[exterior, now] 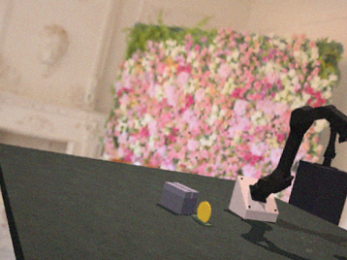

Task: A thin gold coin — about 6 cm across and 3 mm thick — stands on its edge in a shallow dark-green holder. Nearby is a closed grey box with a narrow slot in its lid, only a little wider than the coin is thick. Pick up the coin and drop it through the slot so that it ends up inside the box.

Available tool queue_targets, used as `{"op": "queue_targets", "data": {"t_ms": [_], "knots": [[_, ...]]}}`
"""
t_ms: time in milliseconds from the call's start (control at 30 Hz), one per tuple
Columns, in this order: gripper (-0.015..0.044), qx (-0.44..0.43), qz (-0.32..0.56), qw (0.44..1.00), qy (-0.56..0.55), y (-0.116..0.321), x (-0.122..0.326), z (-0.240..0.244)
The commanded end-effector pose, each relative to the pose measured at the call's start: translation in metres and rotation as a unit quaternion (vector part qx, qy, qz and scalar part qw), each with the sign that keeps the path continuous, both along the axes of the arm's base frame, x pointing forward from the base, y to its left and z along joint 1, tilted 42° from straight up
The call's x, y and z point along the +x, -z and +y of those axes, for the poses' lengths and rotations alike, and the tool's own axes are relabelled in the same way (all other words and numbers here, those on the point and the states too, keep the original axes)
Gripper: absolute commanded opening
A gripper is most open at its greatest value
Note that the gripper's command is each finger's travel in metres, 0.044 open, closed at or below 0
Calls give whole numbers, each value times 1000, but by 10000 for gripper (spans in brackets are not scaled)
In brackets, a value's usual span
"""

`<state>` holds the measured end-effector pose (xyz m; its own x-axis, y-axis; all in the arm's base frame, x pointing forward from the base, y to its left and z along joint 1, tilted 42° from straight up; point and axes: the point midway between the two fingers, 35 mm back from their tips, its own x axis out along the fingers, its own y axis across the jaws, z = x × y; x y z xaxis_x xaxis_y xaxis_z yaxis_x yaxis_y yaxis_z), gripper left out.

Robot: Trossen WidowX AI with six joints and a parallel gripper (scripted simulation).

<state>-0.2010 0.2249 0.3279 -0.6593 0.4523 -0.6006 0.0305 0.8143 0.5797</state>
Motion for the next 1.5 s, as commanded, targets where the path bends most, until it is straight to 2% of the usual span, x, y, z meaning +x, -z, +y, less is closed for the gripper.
{"op": "queue_targets", "data": {"t_ms": [0, 267, 533, 800, 1167, 1467], "knots": [[374, 0, -1, 1000, 3, 1, 2, 2], [164, -31, -44, 990, 132, 30, 89, 60], [161, -99, -67, 959, 256, 71, 200, 82], [161, -159, -54, 918, 360, 106, 307, 59], [161, -212, 17, 852, 478, 145, 421, -24], [161, -210, 130, 777, 579, 166, 476, -121]]}}
